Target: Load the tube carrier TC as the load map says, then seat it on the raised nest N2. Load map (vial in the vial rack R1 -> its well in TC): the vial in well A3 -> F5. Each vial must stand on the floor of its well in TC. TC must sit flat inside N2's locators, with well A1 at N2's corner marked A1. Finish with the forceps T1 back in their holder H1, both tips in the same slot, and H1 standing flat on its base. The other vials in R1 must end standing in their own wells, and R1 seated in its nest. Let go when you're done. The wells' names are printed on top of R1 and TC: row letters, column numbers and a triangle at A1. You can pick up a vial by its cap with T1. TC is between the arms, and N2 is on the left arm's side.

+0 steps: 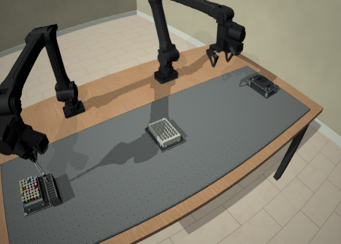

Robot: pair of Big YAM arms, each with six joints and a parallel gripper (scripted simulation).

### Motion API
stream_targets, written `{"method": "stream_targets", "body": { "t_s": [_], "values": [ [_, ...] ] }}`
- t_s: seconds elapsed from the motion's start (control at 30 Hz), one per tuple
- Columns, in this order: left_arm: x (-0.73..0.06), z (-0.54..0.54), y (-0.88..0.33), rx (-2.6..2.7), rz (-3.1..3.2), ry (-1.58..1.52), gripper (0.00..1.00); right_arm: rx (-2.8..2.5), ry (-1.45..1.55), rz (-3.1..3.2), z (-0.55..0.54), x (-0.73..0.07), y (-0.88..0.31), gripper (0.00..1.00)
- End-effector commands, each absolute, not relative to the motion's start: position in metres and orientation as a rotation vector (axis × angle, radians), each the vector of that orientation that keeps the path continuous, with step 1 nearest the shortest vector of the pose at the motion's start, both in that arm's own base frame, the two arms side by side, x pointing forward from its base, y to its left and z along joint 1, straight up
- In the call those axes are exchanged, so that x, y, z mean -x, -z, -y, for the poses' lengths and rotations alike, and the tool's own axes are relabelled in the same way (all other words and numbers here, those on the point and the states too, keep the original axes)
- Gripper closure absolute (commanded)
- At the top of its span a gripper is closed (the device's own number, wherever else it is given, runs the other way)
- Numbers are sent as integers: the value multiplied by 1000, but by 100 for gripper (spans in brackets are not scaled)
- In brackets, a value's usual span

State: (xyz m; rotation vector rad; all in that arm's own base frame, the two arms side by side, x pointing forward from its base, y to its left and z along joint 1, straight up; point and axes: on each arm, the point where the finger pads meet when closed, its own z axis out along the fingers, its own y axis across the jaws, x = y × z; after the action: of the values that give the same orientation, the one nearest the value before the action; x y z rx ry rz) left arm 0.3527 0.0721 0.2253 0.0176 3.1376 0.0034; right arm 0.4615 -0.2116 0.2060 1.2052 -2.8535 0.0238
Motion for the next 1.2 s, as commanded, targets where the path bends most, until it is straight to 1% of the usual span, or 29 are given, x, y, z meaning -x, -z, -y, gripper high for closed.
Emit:
{"method": "stream_targets", "body": {
  "t_s": [0.0,1.17],
  "values": [
    [-361,-72,-240,-41,-3106,-12,0,-1211,-62,2881,199,-464,-217,91],
    [-361,-72,-240,-41,-3106,-12,0,-1211,-56,2883,148,-459,-216,91]
  ]
}}
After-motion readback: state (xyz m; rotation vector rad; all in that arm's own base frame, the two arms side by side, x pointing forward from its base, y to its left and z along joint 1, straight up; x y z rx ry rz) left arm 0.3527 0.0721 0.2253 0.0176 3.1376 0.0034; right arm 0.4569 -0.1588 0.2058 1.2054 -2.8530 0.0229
